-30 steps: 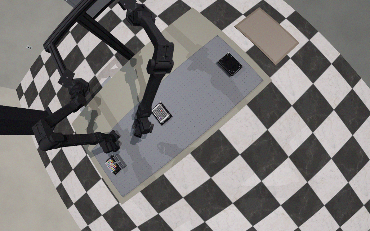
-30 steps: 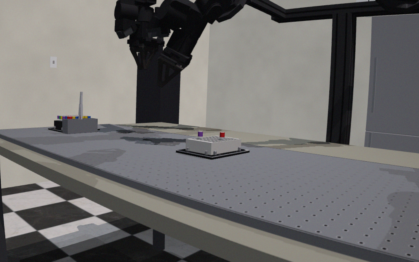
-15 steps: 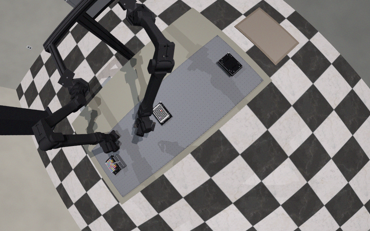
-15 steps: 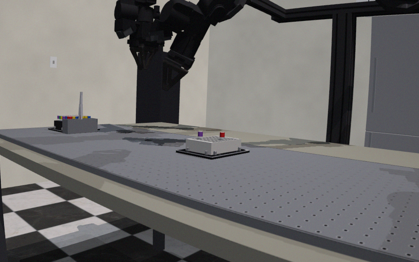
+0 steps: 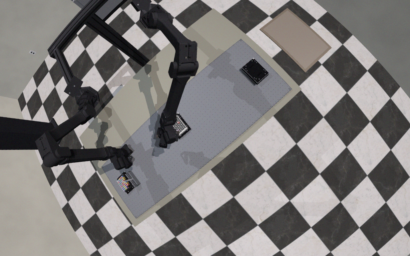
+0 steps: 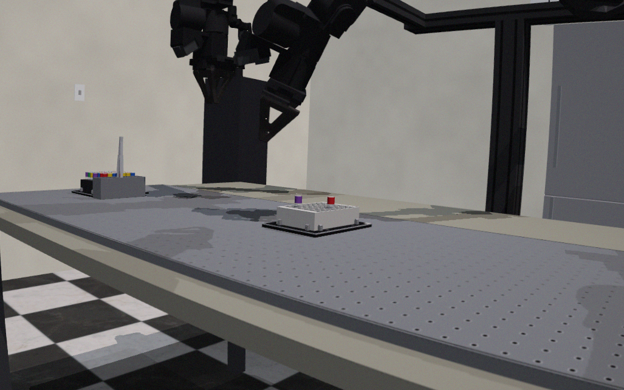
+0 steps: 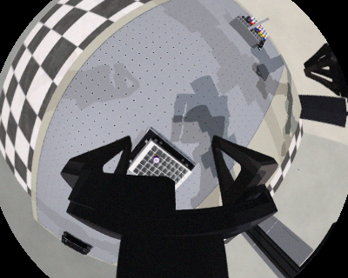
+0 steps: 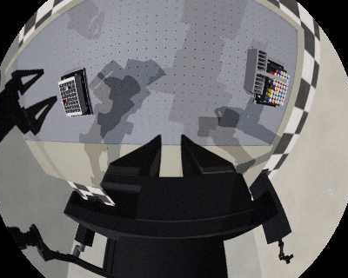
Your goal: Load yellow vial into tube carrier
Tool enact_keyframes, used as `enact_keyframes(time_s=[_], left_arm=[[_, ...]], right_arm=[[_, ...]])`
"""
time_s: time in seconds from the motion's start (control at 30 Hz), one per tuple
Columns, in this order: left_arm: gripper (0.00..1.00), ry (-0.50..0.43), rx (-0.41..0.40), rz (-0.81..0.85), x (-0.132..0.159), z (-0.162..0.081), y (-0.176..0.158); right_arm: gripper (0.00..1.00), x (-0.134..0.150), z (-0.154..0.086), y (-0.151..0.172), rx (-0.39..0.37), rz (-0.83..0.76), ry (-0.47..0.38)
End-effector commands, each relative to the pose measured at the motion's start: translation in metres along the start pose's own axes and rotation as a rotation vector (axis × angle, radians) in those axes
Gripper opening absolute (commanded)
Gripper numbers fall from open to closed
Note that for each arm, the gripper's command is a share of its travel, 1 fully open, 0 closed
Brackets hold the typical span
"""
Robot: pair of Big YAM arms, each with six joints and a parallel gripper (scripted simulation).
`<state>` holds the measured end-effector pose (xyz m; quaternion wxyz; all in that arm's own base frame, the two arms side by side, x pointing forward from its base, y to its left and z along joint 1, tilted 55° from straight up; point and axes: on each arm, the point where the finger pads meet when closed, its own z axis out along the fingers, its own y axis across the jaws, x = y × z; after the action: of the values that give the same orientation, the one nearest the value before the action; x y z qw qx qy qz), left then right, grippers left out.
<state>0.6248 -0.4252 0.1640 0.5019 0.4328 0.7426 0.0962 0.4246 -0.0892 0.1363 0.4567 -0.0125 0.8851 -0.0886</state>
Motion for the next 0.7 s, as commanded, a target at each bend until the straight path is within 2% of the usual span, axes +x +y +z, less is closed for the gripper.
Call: enact_keyframes(time_s=[0.0, 0.13, 0.2, 0.23, 0.3, 0.47, 0.5, 0.53, 0.57, 0.67], left_arm=[[1.0, -0.006, -0.023, -0.067, -0.016, -0.018, 0.016], [1.0, 0.011, -0.029, -0.077, 0.007, -0.018, 0.035], [1.0, 0.011, -0.029, -0.077, 0.007, -0.018, 0.035], [1.0, -0.003, -0.012, -0.066, -0.001, -0.023, 0.024], [1.0, -0.003, -0.037, -0.068, 0.011, -0.021, 0.046], [1.0, -0.011, -0.042, -0.061, 0.023, -0.026, 0.061], [1.0, 0.004, -0.056, -0.105, 0.026, -0.027, 0.065], [1.0, 0.034, -0.048, -0.119, 0.032, -0.028, 0.061], [1.0, 0.031, -0.04, -0.129, 0.023, -0.033, 0.049], [1.0, 0.047, -0.056, -0.148, 0.045, -0.033, 0.073]], right_arm=[[0.24, -0.002, -0.002, -0.001, 0.004, 0.017, -0.005], [0.24, -0.002, -0.002, -0.001, 0.004, 0.017, -0.005], [0.24, -0.002, -0.002, -0.001, 0.004, 0.017, -0.005], [0.24, -0.002, -0.002, -0.001, 0.004, 0.017, -0.005], [0.24, -0.002, -0.002, -0.001, 0.004, 0.017, -0.005], [0.24, -0.002, -0.002, -0.001, 0.004, 0.017, -0.005], [0.24, -0.002, -0.002, -0.001, 0.004, 0.017, -0.005], [0.24, -0.002, -0.002, -0.001, 0.004, 0.017, -0.005], [0.24, -0.002, -0.002, -0.001, 0.004, 0.017, -0.005], [0.24, -0.002, -0.002, -0.001, 0.004, 0.017, -0.005]])
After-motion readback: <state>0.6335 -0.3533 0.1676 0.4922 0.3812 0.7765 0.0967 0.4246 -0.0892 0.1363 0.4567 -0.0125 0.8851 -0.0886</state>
